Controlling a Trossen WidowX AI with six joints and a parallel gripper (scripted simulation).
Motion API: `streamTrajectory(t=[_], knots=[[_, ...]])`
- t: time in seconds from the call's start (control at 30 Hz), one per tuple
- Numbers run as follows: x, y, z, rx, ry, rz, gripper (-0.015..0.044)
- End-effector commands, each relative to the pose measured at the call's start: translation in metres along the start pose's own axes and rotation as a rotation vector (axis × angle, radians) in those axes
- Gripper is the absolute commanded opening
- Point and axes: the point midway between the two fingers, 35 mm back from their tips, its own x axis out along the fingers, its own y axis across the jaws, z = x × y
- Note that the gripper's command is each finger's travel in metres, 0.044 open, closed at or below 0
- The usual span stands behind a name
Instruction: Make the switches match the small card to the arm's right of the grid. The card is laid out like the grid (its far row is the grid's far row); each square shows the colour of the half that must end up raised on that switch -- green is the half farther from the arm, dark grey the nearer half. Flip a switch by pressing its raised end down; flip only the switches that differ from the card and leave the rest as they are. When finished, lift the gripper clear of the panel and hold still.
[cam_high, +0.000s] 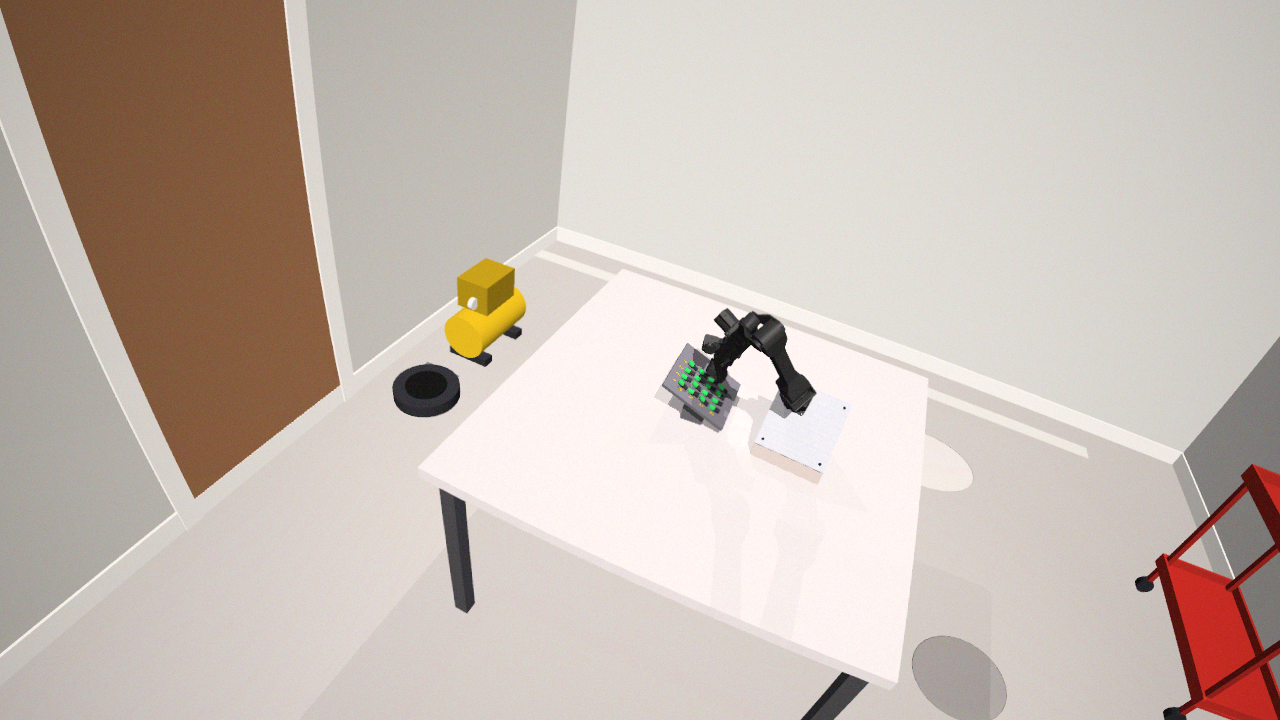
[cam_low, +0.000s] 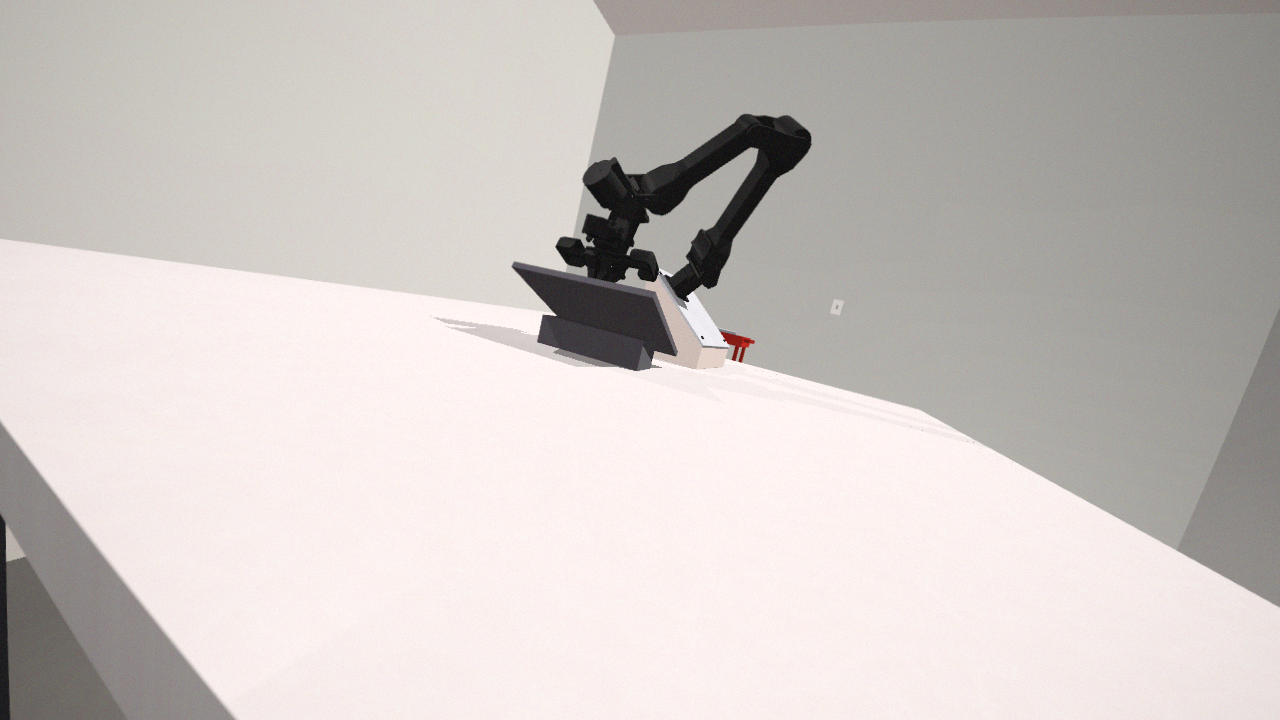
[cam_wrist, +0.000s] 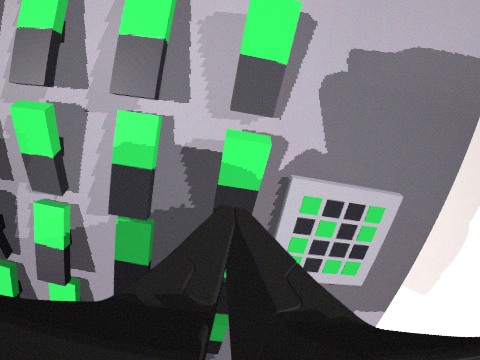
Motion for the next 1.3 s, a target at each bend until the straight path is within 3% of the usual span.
streamTrajectory(t=[0.0,0.13,0.33,0.57,0.87,1.27], knots=[[-0.023,-0.004,0.004,-0.007,0.003,-0.011,0.0000],[-0.060,-0.001,0.004,-0.003,0.018,-0.009,0.0000],[-0.062,0.005,0.002,-0.003,0.019,-0.009,0.0000],[-0.066,0.061,-0.025,0.000,0.024,-0.012,0.0000],[-0.063,0.105,-0.076,0.003,0.022,-0.004,0.0000],[-0.027,0.106,-0.079,0.004,-0.005,-0.001,0.0000]])
